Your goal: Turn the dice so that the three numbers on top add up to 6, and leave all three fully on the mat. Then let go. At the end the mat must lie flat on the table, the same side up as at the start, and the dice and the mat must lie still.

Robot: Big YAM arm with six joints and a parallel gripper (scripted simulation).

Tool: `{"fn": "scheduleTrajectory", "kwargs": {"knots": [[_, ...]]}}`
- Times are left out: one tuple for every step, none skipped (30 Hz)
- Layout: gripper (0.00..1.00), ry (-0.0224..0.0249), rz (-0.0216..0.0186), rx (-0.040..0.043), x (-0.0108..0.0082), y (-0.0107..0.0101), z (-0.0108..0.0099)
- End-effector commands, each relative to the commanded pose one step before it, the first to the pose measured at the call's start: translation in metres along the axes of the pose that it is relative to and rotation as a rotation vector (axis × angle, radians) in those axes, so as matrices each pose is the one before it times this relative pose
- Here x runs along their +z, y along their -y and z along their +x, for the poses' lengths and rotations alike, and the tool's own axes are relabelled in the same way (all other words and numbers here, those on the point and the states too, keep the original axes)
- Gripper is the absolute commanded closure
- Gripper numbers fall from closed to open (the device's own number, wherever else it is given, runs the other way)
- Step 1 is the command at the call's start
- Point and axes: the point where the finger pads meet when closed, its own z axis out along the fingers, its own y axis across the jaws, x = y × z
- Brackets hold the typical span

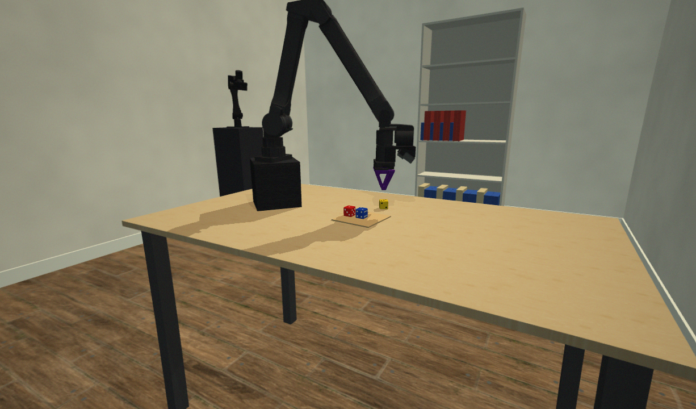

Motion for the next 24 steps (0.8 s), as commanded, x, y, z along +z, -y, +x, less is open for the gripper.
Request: {"fn": "scheduleTrajectory", "kwargs": {"knots": [[0.55, 0.07170, 0.01418, -0.00114, -0.01726, 0.00482, -0.02030], [0.55, -0.01905, -0.00347, -0.00045, 0.00866, -0.00094, 0.00505], [0.55, -0.01928, -0.00352, -0.00046, 0.00928, -0.00080, 0.00421], [0.55, -0.00186, -0.00033, -0.00003, 0.00200, -0.00005, 0.00110], [0.55, -0.00192, -0.00034, -0.00003, 0.00203, -0.00006, 0.00114], [0.55, -0.00163, -0.00029, -0.00002, 0.00197, -0.00003, 0.00097], [0.55, -0.00161, -0.00029, -0.00003, 0.00196, -0.00003, 0.00096], [0.55, 0.00061, 0.00012, 0.00003, 0.00151, 0.00022, -0.00030], [0.55, 0.00336, 0.00064, 0.00025, 0.00094, 0.00053, -0.00188], [0.55, 0.00302, 0.00058, 0.00046, 0.00100, 0.00049, -0.00168], [0.55, 0.00428, 0.00081, 0.00055, -0.00018, 0.00036, -0.00084], [0.55, 0.01021, 0.00192, 0.00062, -0.00263, 0.00066, -0.00214], [0.55, 0.00005, 0.00003, 0.00034, 0.00136, 0.00011, 0.00024], [0.55, -0.00581, -0.00107, 0.00022, 0.00442, 0.00000, 0.00037], [0.55, -0.00698, -0.00129, 0.00015, 0.00420, -0.00027, 0.00170], [0.55, 0.00000, 0.00000, 0.00000, 0.00000, 0.00000, 0.00000], [0.55, 0.00000, 0.00000, 0.00000, 0.00000, 0.00000, 0.00000], [0.55, 0.01573, 0.00291, -0.00005, -0.00493, 0.00052, -0.00378], [0.55, -0.00758, -0.00142, -0.00044, 0.00420, -0.00047, 0.00204], [0.55, -0.00770, -0.00143, -0.00007, 0.00420, -0.00040, 0.00207], [0.55, -0.00147, -0.00026, 0.00015, 0.00173, 0.00002, 0.00041], [0.55, -0.00003, 0.00000, 0.00020, 0.00110, 0.00010, 0.00005], [0.55, -0.00006, -0.00001, 0.00015, 0.00103, 0.00003, 0.00006], [0.55, 0.00679, 0.00127, 0.00018, -0.00175, 0.00037, -0.00169]]}}
